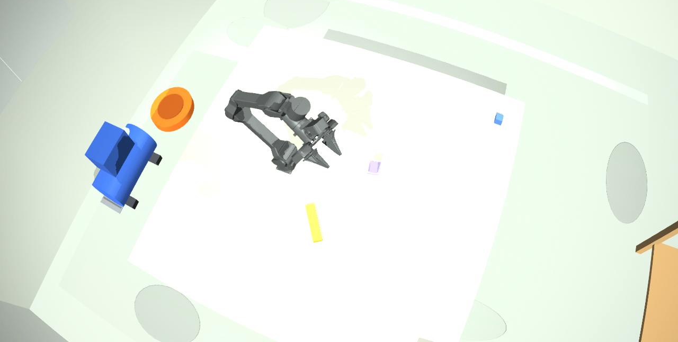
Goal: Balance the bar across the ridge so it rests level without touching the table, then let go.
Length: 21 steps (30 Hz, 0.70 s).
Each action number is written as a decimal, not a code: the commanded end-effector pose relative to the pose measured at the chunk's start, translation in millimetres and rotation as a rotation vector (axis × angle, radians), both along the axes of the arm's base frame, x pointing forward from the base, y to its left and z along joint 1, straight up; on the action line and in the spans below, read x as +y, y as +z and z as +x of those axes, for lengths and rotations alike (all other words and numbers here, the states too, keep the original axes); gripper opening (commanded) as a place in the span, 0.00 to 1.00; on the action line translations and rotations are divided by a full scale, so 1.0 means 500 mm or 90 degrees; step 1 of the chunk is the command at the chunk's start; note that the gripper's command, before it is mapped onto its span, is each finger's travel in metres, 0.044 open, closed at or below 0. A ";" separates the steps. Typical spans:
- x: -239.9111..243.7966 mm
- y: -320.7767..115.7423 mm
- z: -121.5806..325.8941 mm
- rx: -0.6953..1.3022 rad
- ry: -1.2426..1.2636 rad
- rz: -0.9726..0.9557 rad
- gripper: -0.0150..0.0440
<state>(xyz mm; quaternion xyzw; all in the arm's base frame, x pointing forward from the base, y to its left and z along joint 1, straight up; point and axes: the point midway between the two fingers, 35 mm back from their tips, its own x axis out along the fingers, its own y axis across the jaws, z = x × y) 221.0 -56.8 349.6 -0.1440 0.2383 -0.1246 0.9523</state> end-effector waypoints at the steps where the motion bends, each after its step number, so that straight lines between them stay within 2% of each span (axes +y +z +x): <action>1: -0.022 -0.059 0.020 0.066 -0.035 0.037 0.79; 21: -0.137 -0.275 0.014 0.296 -0.251 0.251 0.79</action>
